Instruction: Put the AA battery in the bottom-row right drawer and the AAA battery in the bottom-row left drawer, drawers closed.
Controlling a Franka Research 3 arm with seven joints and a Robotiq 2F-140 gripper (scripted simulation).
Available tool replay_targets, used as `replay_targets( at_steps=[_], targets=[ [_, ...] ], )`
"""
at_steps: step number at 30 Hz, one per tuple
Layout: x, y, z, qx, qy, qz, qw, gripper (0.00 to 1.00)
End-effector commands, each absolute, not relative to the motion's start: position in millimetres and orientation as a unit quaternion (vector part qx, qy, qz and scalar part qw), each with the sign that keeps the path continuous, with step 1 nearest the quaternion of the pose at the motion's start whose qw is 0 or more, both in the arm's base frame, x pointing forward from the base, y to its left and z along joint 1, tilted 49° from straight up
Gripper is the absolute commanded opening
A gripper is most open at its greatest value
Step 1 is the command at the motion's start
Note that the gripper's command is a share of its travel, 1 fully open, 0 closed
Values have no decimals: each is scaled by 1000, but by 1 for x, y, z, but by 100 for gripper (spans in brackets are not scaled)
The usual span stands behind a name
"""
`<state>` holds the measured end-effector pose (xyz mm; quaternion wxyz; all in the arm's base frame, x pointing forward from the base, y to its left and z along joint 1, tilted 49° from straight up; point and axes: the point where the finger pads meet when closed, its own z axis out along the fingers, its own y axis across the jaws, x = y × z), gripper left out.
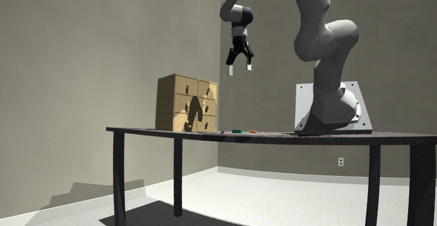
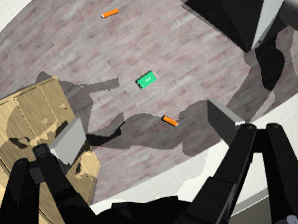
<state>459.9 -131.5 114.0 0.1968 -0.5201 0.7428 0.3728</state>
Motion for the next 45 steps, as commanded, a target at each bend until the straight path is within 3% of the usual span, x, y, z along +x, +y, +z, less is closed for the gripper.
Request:
replay_targets(
  at_steps=[1, 23, 45],
  targets=[
    [460, -131, 108, -614, 671, 339, 241, 100],
    [458, -112, 92, -775, 475, 260, 325, 100],
    [457, -104, 86, -827, 378, 219, 354, 100]
  ],
)
